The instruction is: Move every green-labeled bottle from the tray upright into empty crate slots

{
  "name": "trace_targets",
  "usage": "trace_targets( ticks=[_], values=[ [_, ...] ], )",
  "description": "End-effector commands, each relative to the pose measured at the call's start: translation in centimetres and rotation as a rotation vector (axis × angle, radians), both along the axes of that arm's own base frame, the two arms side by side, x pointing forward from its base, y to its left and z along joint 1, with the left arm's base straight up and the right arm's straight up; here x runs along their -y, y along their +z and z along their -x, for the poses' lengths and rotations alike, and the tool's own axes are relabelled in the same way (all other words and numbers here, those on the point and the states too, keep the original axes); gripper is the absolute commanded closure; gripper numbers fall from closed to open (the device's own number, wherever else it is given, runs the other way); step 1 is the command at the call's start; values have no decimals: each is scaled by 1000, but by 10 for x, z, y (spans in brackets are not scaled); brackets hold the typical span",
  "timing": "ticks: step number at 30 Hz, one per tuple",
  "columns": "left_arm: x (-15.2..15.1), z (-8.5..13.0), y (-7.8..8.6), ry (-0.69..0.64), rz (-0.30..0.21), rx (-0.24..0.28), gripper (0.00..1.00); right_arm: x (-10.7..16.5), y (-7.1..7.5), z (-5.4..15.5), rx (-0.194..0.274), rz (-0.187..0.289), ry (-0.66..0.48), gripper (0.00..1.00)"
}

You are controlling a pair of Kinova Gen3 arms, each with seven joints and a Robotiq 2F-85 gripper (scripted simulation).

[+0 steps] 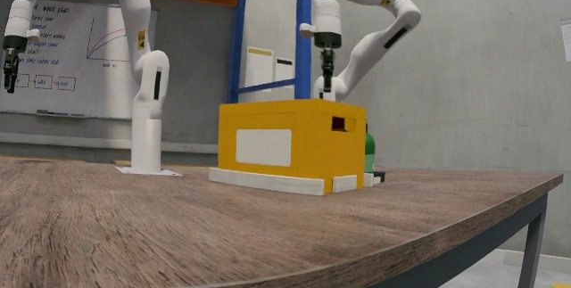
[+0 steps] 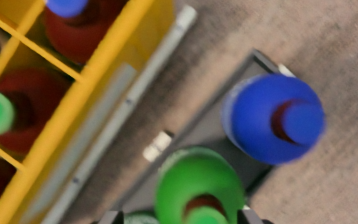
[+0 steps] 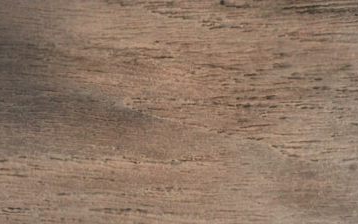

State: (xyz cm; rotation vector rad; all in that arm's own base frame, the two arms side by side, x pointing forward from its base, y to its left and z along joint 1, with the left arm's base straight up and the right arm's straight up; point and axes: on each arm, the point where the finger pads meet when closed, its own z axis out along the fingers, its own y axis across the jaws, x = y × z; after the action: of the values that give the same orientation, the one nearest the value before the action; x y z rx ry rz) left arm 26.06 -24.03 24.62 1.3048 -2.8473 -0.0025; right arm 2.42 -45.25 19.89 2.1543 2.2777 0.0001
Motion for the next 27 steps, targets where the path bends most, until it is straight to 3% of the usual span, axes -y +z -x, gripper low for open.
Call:
trace_targets(
  ticks=[1,6,7,27],
  values=[
    [-24,-1,-3,33,-1,5,433,-3,1,2,-5,-4,-7,2],
    [-26,-1,-3,32,-2,6,460,-3,1,2,-5,-4,-7,2],
    [-26,-1,-3,32,-2,6,330,-3,1,2,-5,-4,-7,2],
    [-25,-1,-3,34,-1,5,330,-3,1,2,-5,-4,-7,2]
  ],
)
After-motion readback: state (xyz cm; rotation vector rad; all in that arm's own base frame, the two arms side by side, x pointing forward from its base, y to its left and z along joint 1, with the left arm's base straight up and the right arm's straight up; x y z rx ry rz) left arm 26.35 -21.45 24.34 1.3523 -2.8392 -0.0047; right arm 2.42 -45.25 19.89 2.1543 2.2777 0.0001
